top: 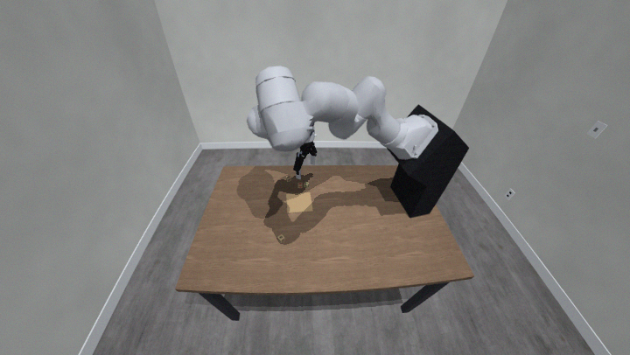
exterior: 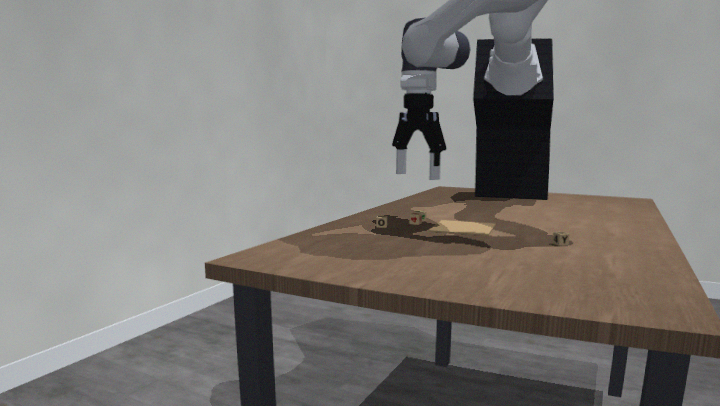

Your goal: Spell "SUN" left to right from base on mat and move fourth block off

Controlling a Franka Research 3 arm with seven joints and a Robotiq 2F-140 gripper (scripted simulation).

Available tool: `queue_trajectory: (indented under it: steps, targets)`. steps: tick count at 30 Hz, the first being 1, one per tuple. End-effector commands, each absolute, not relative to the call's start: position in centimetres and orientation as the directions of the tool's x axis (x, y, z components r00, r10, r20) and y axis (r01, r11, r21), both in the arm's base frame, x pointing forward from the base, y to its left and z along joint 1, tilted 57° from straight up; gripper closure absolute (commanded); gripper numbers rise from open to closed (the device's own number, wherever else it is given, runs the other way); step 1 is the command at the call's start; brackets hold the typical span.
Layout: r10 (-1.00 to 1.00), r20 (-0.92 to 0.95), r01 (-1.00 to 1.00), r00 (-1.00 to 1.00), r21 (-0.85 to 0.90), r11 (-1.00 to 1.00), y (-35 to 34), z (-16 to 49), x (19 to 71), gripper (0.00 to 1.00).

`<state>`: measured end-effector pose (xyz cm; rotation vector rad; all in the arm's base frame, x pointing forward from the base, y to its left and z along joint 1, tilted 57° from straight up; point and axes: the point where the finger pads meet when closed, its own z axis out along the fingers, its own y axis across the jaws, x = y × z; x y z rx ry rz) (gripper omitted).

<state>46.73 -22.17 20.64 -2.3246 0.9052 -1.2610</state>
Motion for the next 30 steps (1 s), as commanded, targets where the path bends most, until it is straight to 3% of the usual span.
queue_trajectory:
  steps: [1,7,8,30]
  targets:
    - [-0.584,0.679,-0.308,0.445,-0.497,-0.812,-21.53,20.21,47.06,0.00]
    - [-0.579,0.681,-0.305,0.448,-0.493,-0.815,-21.44,20.10,47.08,0.00]
    - [-0.579,0.681,-0.305,0.448,-0.493,-0.815,-21.44,20.10,47.08,0.75]
    - [-0.579,0.681,-0.305,0.448,-0.493,-0.815,-21.44,20.10,47.08,0.75]
